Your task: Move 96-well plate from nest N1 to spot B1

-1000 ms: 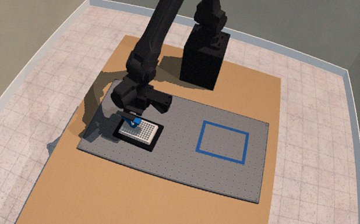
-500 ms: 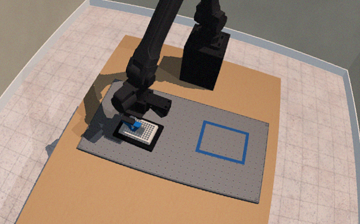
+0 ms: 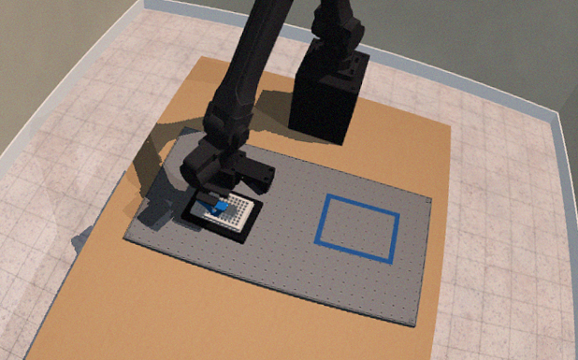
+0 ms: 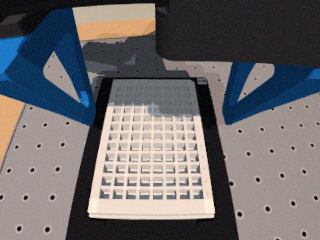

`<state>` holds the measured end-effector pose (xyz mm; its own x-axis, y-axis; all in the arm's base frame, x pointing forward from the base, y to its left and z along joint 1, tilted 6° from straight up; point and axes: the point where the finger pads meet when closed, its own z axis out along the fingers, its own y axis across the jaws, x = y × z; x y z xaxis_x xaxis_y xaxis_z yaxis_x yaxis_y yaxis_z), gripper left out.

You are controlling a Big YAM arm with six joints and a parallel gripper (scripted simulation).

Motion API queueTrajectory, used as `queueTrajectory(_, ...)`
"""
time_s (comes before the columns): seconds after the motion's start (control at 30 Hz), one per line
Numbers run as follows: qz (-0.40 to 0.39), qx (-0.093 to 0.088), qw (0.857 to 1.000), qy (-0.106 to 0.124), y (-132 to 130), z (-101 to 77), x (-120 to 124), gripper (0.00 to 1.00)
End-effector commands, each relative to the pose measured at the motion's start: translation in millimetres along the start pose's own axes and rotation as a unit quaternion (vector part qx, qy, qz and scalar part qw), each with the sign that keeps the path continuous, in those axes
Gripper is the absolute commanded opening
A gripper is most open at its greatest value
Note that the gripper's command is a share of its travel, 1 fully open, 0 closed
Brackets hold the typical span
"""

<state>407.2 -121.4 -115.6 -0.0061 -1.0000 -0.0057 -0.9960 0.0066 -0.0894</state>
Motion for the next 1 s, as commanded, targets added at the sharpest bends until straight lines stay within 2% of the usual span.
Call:
queueTrajectory(0.0, 0.000, 0.022, 1.000, 0.004, -25, -1.2, 4, 1.00)
queueTrajectory(0.7, 0.000, 0.020, 1.000, 0.004, -23, 32.0, 2, 1.00)
queueTrajectory(0.8, 0.000, 0.015, 1.000, 0.002, -20, 32.6, 2, 1.00)
queueTrajectory(0.87, 0.000, 0.024, 1.000, 0.005, -26, 24.4, 4, 1.00)
queueTrajectory(0.97, 0.000, 0.024, 1.000, 0.005, -26, 24.4, 4, 1.00)
